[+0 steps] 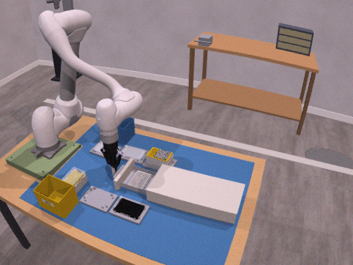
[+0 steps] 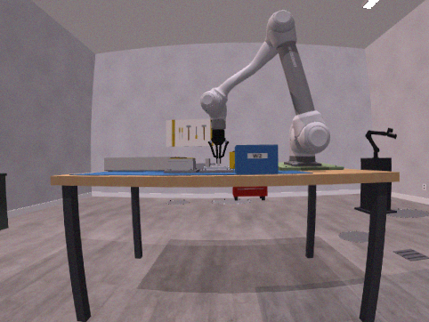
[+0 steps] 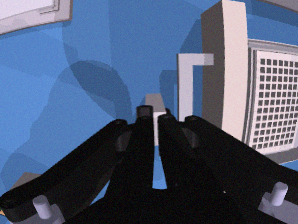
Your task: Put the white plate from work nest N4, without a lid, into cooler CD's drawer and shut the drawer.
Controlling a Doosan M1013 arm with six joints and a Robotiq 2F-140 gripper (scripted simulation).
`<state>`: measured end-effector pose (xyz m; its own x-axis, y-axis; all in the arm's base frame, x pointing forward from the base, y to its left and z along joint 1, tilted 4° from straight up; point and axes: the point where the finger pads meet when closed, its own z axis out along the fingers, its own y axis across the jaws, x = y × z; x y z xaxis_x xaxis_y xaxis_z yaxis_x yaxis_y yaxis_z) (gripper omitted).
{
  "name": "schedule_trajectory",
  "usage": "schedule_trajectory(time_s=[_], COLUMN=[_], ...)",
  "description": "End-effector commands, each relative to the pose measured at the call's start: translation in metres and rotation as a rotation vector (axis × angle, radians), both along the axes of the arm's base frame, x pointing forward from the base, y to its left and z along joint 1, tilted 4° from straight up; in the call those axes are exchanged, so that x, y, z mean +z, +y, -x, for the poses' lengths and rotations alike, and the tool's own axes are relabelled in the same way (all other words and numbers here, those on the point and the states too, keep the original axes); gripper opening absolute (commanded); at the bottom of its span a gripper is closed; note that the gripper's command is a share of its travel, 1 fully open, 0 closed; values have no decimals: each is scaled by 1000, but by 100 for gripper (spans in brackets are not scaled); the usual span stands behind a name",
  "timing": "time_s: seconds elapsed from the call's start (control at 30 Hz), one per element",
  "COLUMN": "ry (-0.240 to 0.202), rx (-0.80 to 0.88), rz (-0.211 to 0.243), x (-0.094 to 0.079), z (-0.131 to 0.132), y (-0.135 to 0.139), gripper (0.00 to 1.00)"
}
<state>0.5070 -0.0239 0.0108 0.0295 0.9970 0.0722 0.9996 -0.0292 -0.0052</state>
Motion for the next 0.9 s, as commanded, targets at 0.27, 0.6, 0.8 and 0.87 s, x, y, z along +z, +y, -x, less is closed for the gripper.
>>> schedule_trajectory(time_s=[0.27,0.6,0.8,0.87], ry=[0,0,0,0], rx=[0,0,0,0], rz=[0,0,0,0], x=[0,0,0,0], z=[-12,-22,-30,-32], y=[0,-1,-1,-1], gripper=[0,0,0,0])
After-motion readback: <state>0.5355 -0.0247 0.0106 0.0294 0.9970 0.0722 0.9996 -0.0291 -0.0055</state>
